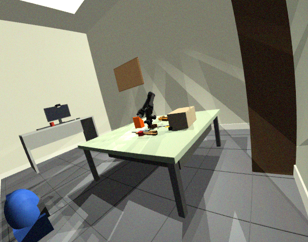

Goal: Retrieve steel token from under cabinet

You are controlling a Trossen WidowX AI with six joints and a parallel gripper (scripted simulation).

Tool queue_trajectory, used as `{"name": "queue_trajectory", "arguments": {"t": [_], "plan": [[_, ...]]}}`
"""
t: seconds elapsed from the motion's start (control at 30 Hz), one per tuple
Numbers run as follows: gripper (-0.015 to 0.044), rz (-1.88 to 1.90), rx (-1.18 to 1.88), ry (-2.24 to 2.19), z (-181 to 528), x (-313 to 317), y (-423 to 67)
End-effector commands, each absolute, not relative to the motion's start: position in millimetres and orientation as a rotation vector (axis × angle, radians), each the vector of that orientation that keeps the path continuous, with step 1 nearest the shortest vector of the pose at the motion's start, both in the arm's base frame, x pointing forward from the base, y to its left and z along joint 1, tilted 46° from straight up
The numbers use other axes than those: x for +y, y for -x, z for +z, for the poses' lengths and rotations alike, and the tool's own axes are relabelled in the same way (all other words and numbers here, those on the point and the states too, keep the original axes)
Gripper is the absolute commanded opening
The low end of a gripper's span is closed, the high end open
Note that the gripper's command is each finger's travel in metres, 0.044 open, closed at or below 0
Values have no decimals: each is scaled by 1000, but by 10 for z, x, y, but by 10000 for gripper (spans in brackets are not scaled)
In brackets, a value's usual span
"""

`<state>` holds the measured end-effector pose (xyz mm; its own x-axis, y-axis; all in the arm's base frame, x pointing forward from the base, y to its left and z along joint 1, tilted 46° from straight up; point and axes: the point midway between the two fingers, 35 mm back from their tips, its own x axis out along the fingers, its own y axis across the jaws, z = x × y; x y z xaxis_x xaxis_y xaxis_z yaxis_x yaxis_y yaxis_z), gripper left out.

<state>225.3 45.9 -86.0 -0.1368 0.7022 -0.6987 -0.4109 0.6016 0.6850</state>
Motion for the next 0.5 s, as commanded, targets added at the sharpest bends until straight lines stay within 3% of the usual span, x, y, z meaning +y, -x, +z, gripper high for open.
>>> {"name": "queue_trajectory", "arguments": {"t": [0.0, 0.47], "plan": [[0, 1005, 1389, -240, -854, 457, -2257], [0, 1077, 1331, -159, -849, 452, -2259]]}}
